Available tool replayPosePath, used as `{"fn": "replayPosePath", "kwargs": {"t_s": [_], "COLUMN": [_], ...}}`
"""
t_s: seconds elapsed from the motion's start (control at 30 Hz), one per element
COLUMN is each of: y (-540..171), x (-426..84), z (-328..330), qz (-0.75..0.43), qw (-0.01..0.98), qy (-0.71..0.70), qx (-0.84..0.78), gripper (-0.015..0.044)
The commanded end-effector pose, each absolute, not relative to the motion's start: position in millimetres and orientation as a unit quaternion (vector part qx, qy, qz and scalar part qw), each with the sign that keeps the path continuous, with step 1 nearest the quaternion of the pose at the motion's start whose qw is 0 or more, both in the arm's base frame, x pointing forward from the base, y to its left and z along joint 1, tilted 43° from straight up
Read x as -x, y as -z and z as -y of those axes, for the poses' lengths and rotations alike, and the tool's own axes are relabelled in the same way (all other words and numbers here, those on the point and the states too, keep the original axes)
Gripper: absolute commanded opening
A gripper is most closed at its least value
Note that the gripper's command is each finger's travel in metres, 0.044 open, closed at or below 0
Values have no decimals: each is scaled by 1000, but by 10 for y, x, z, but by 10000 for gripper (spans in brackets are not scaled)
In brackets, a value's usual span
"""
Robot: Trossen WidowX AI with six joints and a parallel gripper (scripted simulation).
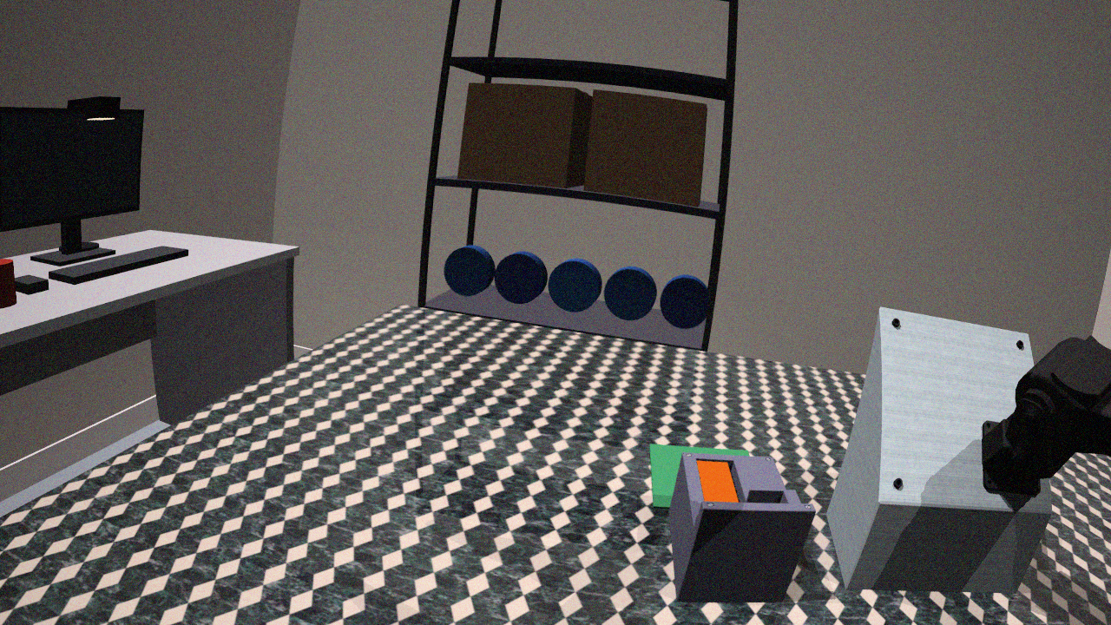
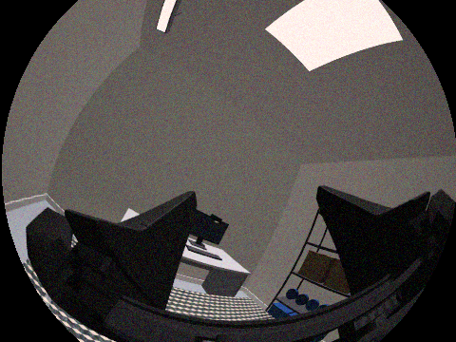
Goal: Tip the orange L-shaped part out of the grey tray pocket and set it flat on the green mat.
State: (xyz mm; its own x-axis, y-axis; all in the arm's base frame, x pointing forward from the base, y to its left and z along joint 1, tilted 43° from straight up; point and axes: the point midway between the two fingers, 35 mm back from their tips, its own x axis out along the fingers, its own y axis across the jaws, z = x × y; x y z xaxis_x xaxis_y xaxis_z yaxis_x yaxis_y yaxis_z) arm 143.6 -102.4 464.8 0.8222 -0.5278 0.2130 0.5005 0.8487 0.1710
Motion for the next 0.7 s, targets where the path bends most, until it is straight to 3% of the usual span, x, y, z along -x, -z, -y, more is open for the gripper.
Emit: {"fn": "replayPosePath", "kwargs": {"t_s": [0.0,0.27,0.47,0.67], "y": [-4631,-3821,-2718,-1744], "x": [-1461,-2175,-2726,-2875], "z": [1039,1288,1156,695], "qz": [125,-71,-290,-471], "qw": [954,975,949,866], "qy": [268,194,64,-97], "qx": [-57,-83,-108,-136], "gripper": [374,180,180,180]}}
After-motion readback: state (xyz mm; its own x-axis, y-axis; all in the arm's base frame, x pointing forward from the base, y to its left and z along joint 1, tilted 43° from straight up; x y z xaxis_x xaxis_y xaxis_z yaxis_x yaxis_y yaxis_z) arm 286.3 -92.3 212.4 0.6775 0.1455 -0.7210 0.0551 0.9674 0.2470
